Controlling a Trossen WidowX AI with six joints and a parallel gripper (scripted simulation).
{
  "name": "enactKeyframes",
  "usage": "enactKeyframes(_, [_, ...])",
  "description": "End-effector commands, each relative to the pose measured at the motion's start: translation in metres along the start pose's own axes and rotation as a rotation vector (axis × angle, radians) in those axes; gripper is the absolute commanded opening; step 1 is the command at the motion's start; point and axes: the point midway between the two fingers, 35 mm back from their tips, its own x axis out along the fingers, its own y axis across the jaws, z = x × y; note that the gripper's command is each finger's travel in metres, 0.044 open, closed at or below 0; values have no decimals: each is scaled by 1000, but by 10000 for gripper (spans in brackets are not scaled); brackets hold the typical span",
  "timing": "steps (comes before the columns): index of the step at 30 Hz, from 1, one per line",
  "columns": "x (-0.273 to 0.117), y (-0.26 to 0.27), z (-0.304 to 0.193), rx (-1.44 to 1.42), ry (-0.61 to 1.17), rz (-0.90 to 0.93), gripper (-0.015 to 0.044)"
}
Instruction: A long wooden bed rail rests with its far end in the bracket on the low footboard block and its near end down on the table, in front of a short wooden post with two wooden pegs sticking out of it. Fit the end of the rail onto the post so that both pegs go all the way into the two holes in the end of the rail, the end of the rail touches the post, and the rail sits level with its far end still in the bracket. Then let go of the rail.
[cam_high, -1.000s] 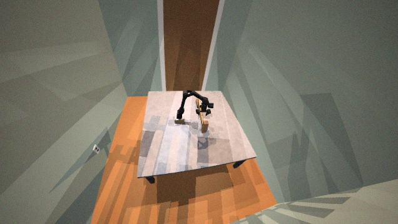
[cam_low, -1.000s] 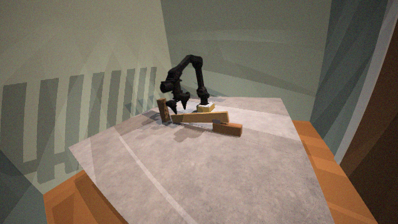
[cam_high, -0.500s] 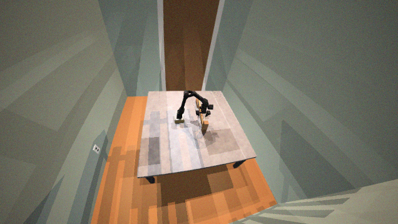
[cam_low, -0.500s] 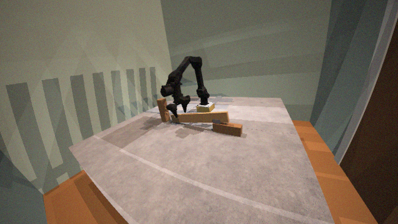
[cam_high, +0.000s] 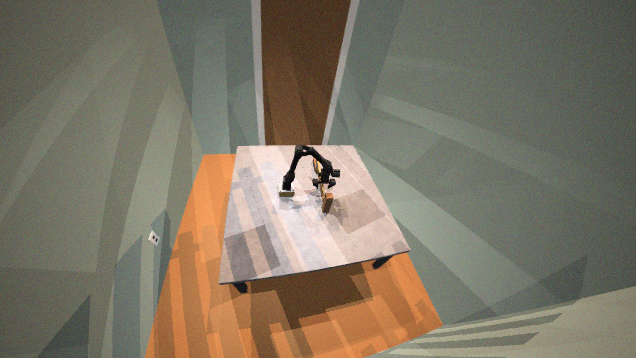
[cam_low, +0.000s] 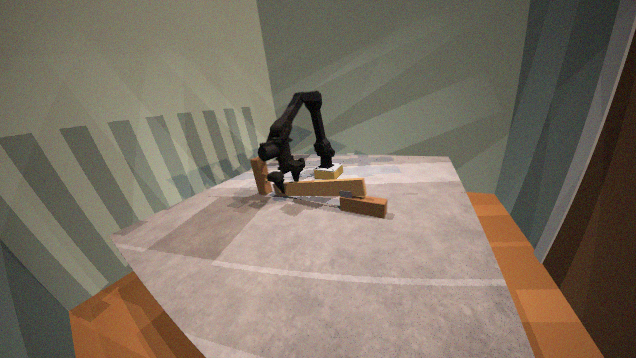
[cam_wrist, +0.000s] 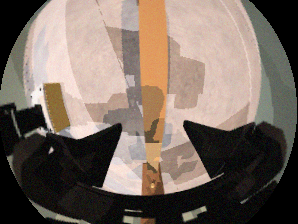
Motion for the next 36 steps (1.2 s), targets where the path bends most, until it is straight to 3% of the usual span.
enactKeyframes(1, [8,1,0,3,3,0,440])
enactKeyframes(11, [21,2,0,3,3,0,440])
enactKeyframes(26, [21,2,0,3,3,0,46])
enactKeyframes(36, [21,2,0,3,3,0,0])
